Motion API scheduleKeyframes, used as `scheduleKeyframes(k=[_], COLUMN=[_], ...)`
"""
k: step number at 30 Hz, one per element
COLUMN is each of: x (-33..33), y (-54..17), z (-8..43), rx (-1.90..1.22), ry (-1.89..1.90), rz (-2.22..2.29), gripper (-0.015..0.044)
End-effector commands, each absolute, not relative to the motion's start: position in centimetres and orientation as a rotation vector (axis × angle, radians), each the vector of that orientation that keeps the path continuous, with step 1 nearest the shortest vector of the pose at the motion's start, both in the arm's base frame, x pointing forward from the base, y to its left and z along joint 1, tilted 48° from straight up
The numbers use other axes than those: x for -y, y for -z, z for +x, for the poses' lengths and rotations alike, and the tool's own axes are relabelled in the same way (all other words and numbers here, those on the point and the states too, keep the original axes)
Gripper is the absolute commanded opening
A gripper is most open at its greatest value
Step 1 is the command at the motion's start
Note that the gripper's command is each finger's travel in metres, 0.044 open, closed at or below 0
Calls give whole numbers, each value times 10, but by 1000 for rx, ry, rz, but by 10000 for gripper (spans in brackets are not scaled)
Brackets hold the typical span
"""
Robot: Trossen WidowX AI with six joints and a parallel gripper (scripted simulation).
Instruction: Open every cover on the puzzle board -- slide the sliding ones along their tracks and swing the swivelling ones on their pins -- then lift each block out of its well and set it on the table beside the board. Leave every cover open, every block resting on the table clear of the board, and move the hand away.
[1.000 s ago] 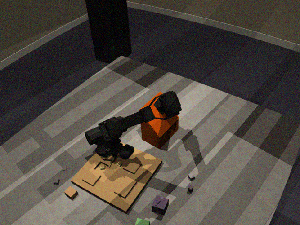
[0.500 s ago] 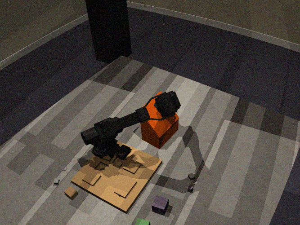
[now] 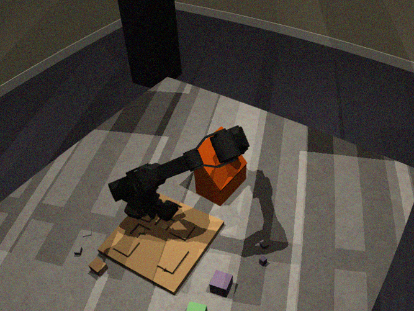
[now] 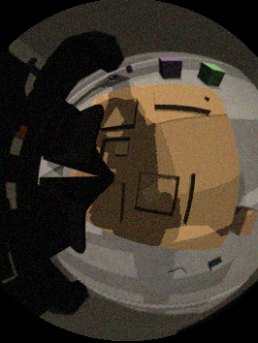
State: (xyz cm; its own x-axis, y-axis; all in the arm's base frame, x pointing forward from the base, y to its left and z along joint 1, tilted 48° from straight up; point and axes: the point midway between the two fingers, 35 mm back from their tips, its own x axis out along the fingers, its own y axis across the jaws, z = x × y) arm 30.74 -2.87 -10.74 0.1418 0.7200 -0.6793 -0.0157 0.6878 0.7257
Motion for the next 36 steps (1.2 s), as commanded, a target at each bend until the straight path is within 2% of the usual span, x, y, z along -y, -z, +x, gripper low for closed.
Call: scheduleKeyframes(k=[1, 32, 36], x=[33, 64, 52], y=[105, 80, 76], z=[309, 306, 310], rx=[-1336, -1336, -1347], ry=[-592, -592, -591], rz=[652, 651, 662], gripper=[0, 0, 0])
